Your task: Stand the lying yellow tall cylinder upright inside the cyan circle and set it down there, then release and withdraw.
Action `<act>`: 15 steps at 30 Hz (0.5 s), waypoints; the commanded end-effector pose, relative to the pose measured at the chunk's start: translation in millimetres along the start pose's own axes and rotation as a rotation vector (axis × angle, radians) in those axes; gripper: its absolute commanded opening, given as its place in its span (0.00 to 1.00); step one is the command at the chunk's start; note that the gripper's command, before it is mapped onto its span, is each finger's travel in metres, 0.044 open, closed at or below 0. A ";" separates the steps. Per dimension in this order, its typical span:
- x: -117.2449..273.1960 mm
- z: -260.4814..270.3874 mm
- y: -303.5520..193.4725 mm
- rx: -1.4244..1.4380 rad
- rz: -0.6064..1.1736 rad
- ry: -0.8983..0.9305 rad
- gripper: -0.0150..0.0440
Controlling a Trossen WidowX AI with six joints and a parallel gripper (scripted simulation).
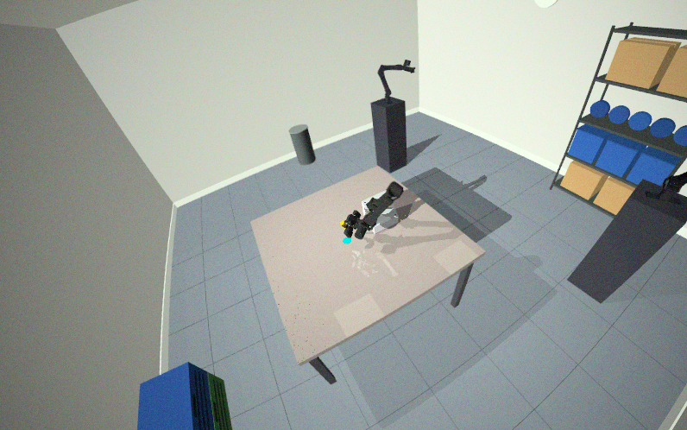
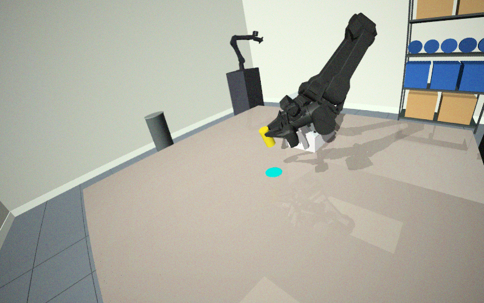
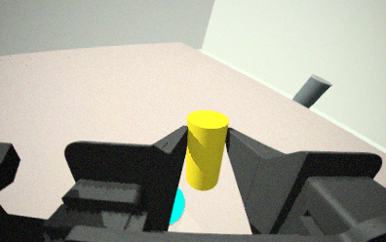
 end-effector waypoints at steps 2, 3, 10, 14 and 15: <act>2.0 -0.6 -0.5 -0.022 -0.031 0.020 0.43; 2.4 -0.7 -0.7 -0.027 -0.036 0.024 0.43; 5.5 -1.0 -1.9 -0.056 -0.072 0.055 0.43; 7.3 -1.3 -2.6 -0.074 -0.091 0.074 0.43; 7.7 -1.3 -2.7 -0.078 -0.096 0.078 0.43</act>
Point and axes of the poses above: the point midway between the two fingers, 35 mm back from their tips, its own x axis back along the fingers, its own z axis across the jaws, y = z × x, the point moved 7 cm from there along x, back along the fingers, and after that the axes turned 2 degrees about x, right-handed, at the moved point
